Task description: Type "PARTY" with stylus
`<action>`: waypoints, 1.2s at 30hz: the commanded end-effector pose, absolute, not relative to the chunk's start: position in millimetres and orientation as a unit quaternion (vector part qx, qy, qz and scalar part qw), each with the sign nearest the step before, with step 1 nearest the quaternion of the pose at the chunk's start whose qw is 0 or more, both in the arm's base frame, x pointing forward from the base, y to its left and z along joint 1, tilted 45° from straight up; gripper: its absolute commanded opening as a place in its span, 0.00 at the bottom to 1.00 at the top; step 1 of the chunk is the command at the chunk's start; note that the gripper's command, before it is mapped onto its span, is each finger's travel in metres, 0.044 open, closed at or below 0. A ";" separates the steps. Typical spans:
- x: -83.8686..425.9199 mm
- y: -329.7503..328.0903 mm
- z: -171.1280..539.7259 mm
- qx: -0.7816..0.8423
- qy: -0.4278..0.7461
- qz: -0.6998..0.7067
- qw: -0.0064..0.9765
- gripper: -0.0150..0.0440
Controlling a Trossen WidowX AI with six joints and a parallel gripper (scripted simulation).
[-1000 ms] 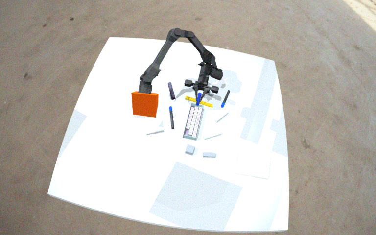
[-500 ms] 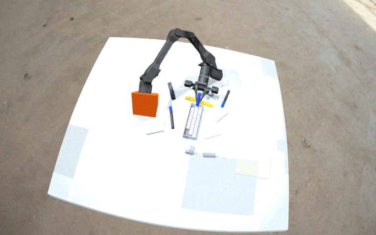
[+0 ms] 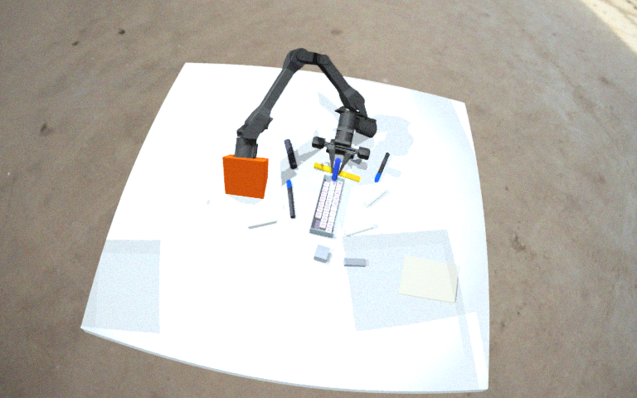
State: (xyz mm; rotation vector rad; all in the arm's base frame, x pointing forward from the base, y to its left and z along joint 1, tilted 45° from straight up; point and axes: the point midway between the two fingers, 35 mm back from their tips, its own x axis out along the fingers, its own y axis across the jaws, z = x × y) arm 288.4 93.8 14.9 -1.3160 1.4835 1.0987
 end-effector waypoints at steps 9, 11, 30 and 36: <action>288.9 77.8 31.3 -0.524 0.593 0.439 0.425 0.39; 288.7 70.5 38.4 -0.524 0.593 0.439 0.425 0.39; 285.8 51.2 28.7 -0.524 0.594 0.439 0.425 0.25; 285.8 64.5 15.4 -0.524 0.593 0.439 0.425 0.25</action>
